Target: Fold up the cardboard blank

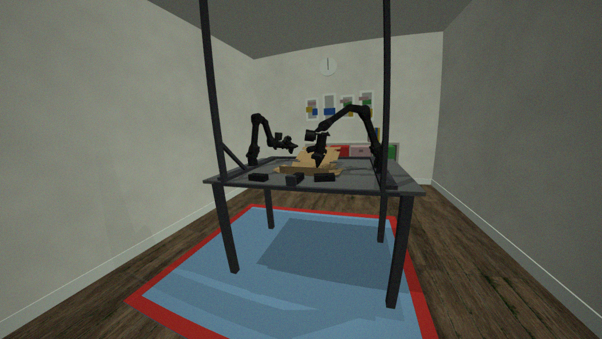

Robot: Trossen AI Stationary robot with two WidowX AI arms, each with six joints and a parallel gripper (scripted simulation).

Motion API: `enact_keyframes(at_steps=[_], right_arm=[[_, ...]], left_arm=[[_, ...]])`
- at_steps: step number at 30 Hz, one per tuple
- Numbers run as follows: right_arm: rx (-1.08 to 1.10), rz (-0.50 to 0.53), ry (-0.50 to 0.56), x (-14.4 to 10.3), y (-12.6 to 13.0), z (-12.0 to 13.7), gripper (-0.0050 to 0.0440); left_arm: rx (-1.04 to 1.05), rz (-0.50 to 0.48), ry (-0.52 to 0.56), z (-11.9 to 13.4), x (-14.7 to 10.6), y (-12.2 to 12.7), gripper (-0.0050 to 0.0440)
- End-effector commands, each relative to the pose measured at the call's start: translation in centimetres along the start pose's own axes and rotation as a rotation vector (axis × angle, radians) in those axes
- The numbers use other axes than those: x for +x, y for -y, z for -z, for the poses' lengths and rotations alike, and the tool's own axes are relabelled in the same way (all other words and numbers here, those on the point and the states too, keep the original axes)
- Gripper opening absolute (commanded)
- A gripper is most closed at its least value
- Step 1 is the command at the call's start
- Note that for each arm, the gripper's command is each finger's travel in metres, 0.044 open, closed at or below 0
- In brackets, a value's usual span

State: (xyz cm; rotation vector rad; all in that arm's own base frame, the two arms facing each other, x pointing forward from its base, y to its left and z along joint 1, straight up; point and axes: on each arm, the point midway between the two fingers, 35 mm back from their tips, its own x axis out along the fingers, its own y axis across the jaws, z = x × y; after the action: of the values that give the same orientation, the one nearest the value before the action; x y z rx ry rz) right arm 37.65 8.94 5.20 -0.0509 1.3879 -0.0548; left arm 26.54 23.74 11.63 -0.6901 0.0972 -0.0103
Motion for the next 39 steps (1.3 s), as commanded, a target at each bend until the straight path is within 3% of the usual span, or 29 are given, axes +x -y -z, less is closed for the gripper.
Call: enact_keyframes(at_steps=[1, 13, 39], right_arm=[[0.006, -0.077, 0.065, -0.8, -1.8, -1.9, 0.0196], [0.005, -0.099, 0.075, -0.8, -2.4, -2.2, 0.0196], [0.005, -0.099, 0.075, 3.1, -2.8, -1.5, 0.0196]], left_arm=[[0.017, 0.012, 0.023, 0.7, 0.8, -0.2, 0.0000], [0.023, 0.013, 0.026, 1.0, 1.1, -0.3, 0.0000], [0.023, 0.013, 0.026, 1.0, 1.1, -0.3, 0.0000]])
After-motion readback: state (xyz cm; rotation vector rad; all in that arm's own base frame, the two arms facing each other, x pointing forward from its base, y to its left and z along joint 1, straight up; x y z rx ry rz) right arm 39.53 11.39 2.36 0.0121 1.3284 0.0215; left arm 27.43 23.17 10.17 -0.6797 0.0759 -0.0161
